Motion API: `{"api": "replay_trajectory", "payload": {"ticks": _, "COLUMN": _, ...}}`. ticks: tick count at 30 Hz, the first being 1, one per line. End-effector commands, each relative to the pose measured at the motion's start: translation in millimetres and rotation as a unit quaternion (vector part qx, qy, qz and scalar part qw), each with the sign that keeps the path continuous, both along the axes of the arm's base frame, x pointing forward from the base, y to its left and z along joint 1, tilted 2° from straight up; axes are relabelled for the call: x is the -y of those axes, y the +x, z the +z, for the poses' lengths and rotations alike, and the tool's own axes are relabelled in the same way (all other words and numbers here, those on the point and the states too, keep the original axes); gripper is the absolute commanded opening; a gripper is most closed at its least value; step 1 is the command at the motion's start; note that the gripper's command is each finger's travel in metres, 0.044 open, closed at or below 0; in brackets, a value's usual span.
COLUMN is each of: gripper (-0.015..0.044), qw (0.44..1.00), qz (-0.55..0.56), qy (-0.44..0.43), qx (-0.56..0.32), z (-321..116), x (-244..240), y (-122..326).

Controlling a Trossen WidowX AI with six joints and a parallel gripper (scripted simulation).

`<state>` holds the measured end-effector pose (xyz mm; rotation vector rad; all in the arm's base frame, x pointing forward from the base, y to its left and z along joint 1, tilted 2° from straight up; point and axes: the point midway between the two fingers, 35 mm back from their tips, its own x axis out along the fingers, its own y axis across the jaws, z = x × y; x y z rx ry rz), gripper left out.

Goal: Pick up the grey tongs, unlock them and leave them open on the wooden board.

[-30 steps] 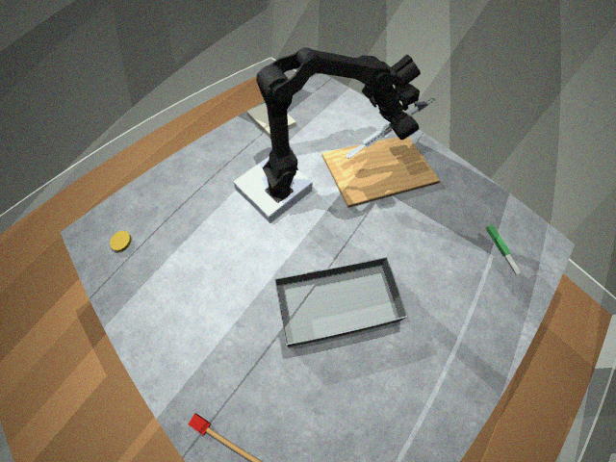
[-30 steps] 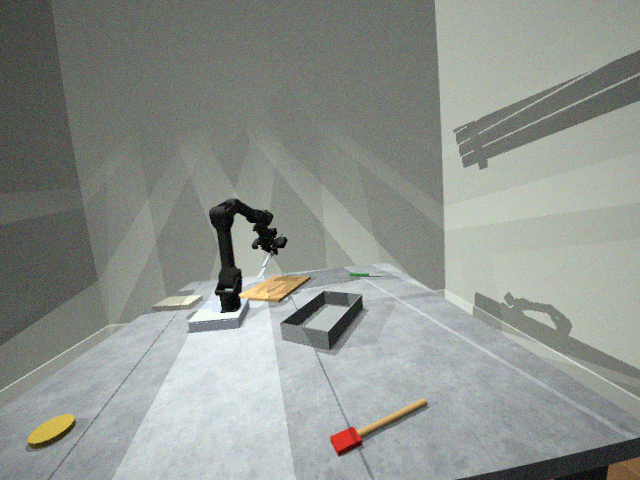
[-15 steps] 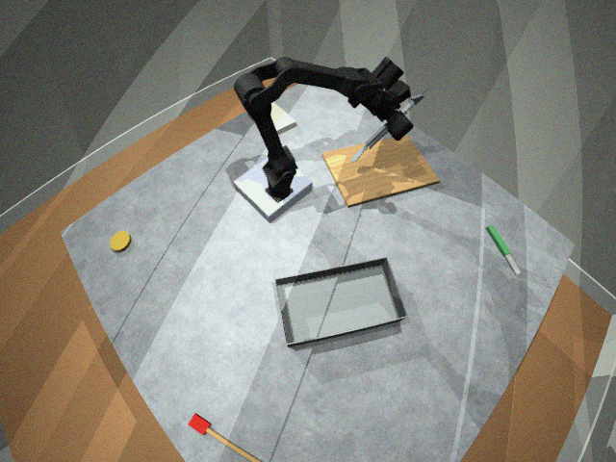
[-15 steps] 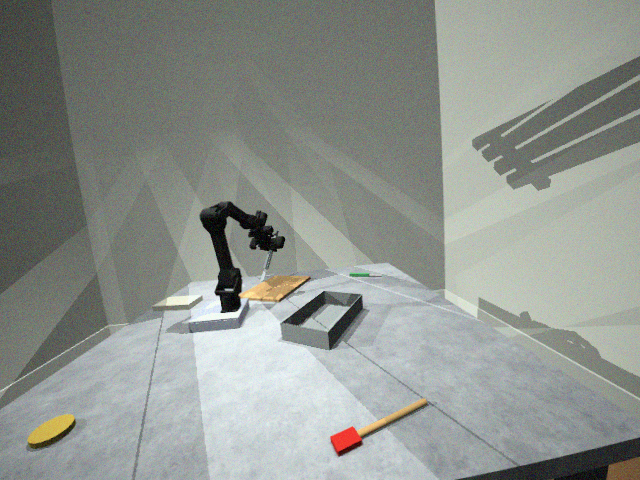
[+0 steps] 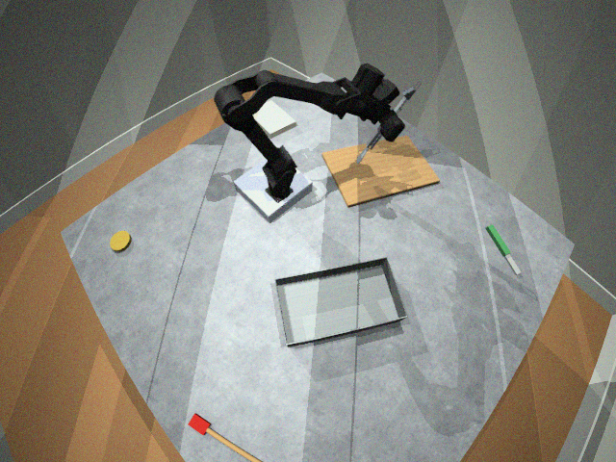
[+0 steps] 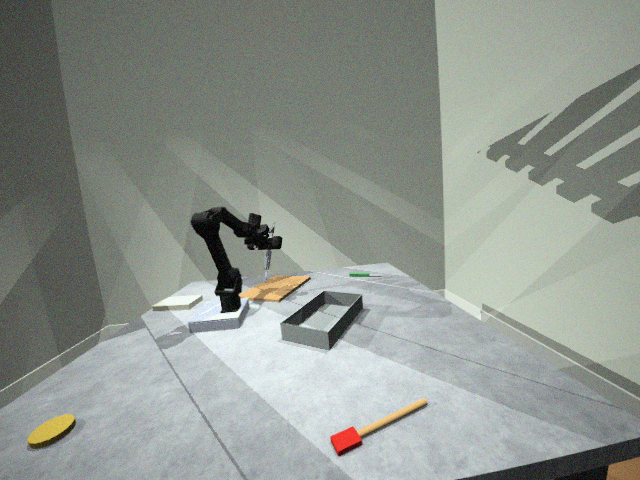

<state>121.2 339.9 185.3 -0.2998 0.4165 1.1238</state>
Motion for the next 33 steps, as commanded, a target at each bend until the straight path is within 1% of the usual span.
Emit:
{"api": "replay_trajectory", "payload": {"ticks": 1, "gripper": -0.015, "qw": 0.999, "qz": -0.002, "qy": 0.033, "qx": 0.016, "z": 7.4, "x": 5.7, "y": -1.3}}
{"api": "replay_trajectory", "payload": {"ticks": 6, "gripper": -0.015, "qw": 0.998, "qz": -0.002, "qy": 0.059, "qx": 0.025, "z": 10.0, "x": 11.7, "y": -3.2}}
{"api": "replay_trajectory", "payload": {"ticks": 33, "gripper": -0.015, "qw": 0.998, "qz": -0.002, "qy": 0.059, "qx": 0.025, "z": 10.0, "x": 11.7, "y": -3.2}}
